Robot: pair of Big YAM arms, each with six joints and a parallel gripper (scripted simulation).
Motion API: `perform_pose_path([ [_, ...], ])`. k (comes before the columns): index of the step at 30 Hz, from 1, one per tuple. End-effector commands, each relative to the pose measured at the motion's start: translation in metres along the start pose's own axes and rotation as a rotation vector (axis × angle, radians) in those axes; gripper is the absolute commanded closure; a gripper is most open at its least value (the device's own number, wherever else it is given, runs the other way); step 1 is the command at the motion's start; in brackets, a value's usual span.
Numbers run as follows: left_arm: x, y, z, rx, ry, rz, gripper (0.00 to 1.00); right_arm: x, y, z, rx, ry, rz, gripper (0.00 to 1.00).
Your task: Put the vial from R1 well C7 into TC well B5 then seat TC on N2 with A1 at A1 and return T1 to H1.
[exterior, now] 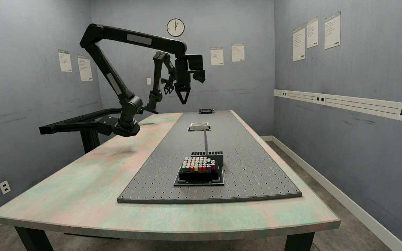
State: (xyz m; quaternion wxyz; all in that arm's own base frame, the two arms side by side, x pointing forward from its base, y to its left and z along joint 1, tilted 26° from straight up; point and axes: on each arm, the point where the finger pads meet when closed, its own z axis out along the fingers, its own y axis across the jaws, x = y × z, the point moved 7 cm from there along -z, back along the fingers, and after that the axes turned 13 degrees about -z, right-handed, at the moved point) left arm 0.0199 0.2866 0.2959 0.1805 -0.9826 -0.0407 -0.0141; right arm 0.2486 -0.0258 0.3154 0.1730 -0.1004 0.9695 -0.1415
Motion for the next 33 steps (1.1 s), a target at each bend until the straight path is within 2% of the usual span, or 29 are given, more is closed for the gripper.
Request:
perform_pose_path([
  [1,0.001,-0.009,-0.011,0.032,0.004,-0.001,0.00,-0.008,-0.006,-0.012,0.013,-0.032,0.021,0.76],
  [11,0.001,-0.009,-0.011,0.032,0.004,-0.001,0.00,-0.008,-0.006,-0.012,0.013,-0.032,0.021,0.76],
  [15,0.019,-0.009,-0.028,0.064,0.021,0.126,0.00,-0.008,-0.006,-0.012,0.013,-0.032,0.021,0.76],
  [17,0.019,-0.009,-0.028,0.064,0.021,0.126,0.00,-0.008,-0.006,-0.012,0.013,-0.032,0.021,0.76],
  [33,0.071,0.015,-0.032,0.067,0.061,0.521,0.00,-0.008,-0.006,-0.012,0.013,-0.032,0.021,0.76],
])
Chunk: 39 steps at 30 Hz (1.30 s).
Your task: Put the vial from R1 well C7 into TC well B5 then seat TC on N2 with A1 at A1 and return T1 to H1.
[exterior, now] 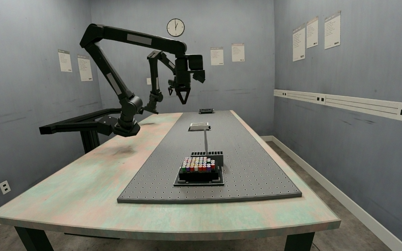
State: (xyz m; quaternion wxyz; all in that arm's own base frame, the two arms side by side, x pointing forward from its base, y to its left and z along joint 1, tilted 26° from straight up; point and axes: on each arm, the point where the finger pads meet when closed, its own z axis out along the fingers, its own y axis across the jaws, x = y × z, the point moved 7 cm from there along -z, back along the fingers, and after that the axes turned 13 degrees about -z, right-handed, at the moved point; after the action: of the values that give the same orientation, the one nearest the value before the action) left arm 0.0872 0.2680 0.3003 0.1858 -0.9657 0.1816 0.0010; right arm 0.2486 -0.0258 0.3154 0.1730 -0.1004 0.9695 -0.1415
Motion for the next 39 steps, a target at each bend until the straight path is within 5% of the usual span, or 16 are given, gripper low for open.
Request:
perform_pose_path([
  [1,0.003,-0.009,-0.022,0.053,-0.002,0.078,0.00,-0.008,-0.006,-0.012,0.013,-0.032,0.021,0.76],
  [39,0.122,0.027,-0.037,0.103,0.080,0.976,0.00,-0.008,-0.006,-0.012,0.013,-0.032,0.021,0.76],
])
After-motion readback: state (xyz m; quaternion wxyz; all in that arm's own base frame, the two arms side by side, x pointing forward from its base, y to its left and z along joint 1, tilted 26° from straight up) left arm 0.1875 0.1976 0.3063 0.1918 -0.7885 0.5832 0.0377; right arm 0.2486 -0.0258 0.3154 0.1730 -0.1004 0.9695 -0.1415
